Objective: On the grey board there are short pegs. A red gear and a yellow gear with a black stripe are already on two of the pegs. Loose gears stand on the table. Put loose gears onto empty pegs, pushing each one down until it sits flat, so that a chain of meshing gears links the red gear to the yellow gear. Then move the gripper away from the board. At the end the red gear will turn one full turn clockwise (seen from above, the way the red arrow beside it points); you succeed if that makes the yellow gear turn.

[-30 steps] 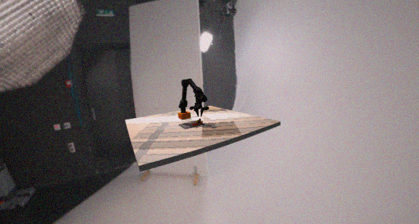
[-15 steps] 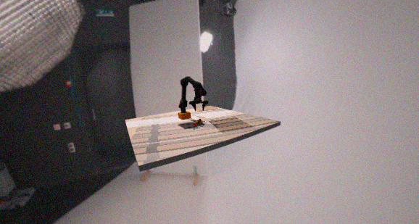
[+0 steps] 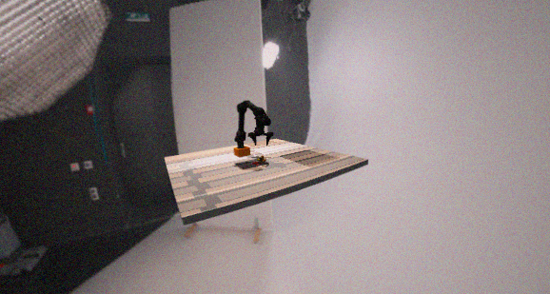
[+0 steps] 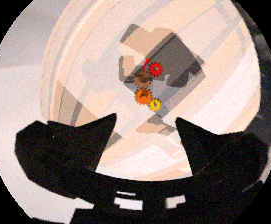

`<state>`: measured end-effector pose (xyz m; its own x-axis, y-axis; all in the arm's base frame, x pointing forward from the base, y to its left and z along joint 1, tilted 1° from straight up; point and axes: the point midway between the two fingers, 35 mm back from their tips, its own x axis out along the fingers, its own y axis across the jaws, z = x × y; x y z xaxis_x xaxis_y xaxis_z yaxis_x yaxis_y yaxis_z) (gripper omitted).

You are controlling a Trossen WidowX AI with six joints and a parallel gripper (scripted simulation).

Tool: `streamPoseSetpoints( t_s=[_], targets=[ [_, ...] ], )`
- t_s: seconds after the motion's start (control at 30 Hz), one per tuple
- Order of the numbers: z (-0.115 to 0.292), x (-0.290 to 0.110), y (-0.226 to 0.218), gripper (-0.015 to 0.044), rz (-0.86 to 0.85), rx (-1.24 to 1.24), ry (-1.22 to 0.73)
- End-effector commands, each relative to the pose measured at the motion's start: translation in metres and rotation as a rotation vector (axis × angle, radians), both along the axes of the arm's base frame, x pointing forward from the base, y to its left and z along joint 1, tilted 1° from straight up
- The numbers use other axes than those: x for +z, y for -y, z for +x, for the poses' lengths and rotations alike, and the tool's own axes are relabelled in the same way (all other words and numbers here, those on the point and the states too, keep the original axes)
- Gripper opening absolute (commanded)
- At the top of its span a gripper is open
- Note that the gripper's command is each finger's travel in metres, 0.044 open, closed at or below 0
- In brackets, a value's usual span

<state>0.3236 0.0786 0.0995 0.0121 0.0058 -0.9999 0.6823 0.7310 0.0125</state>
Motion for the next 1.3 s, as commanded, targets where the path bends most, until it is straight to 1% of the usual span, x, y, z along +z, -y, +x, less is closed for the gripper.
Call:
streamPoseSetpoints(
  t_s=[0.0, 0.93, 1.03, 1.17, 1.27],
  targets=[
    [0.000, 0.001, 0.000, 0.0440, 0.000, 0.001, 0.001],
    [-0.001, 0.001, -0.001, 0.0440, 0.000, 0.003, 0.001],
    [-0.008, 0.005, -0.020, 0.0440, 0.004, 0.023, 0.003],
    [-0.032, 0.014, -0.064, 0.0440, 0.015, 0.069, 0.006],
    [-0.055, 0.021, -0.100, 0.0440, 0.017, 0.052, 0.001]
  ],
)
